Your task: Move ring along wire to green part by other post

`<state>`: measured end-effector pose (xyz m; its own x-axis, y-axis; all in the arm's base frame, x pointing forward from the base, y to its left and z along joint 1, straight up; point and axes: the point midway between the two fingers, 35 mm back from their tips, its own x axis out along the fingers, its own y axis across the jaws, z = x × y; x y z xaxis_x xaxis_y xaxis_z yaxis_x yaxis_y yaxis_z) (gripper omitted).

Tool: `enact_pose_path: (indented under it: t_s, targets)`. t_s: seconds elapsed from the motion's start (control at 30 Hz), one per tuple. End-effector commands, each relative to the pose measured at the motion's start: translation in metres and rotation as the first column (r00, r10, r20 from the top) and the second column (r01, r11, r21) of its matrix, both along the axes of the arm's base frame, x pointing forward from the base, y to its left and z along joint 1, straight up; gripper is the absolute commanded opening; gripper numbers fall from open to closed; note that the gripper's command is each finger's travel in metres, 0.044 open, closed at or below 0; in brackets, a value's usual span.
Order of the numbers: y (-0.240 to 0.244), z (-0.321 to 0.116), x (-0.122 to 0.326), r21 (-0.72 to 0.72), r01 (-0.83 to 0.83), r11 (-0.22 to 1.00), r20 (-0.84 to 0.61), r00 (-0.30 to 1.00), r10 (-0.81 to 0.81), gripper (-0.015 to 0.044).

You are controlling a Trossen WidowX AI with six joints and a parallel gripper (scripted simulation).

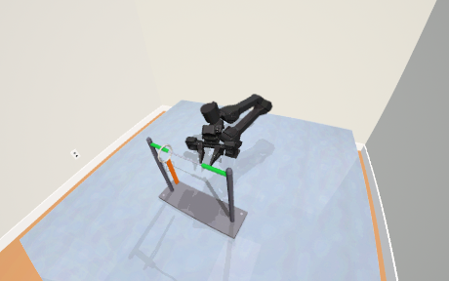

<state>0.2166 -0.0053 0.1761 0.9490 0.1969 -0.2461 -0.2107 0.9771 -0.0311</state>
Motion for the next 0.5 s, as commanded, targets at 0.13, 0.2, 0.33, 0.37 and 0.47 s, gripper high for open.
enact_pose_path:
  t_s: [0.13,0.2,0.33,0.37,0.47]
  targets:
    - [-0.036,-0.034,-0.002,0.007,0.112,0.994,-0.014,0.994,-0.112,0.0160]
    - [-0.045,-0.042,-0.005,0.010,0.144,0.990,-0.015,0.989,-0.144,0.0160]
    - [-0.062,-0.059,-0.012,0.018,0.207,0.978,-0.017,0.978,-0.207,0.0160]
    - [-0.066,-0.063,-0.014,0.020,0.223,0.975,-0.017,0.975,-0.222,0.0160]
    - [-0.074,-0.072,-0.019,0.025,0.259,0.965,-0.017,0.966,-0.259,0.0160]
